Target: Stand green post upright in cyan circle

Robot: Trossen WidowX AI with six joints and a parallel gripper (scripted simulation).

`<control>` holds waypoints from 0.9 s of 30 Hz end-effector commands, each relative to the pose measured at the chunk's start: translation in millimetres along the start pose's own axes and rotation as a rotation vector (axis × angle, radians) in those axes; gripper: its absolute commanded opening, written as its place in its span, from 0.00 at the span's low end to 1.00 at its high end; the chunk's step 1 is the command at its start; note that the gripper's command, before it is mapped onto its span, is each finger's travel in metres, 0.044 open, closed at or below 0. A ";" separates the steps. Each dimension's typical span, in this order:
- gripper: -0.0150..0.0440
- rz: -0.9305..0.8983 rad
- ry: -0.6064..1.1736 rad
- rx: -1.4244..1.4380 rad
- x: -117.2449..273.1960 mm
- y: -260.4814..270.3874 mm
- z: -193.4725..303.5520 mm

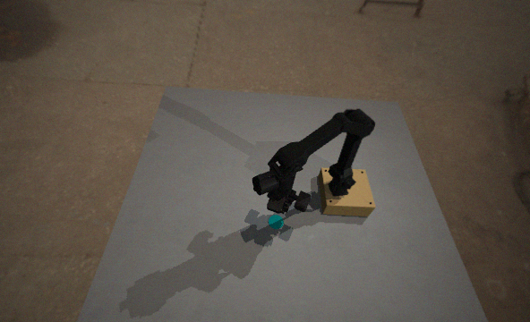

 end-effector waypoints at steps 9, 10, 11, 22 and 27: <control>0.29 -0.031 -0.089 -0.037 -11.0 -3.0 -3.1; 0.29 -0.033 -0.096 -0.040 -11.8 -3.3 -3.4; 0.29 -0.035 -0.103 -0.043 -12.6 -3.7 -3.7; 0.29 -0.054 -0.183 -0.074 -20.4 -7.4 -6.6; 0.29 -0.062 -0.220 -0.087 -23.5 -9.2 -7.8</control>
Point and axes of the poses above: the point midway between the two fingers, 35 mm back from their tips, its own x axis back along the fingers, its own y axis across the jaws, z = x × y, the point moved 1 cm from there along x, back along the fingers, and after that the axes turned 2 degrees about x, right-handed, at the moved point
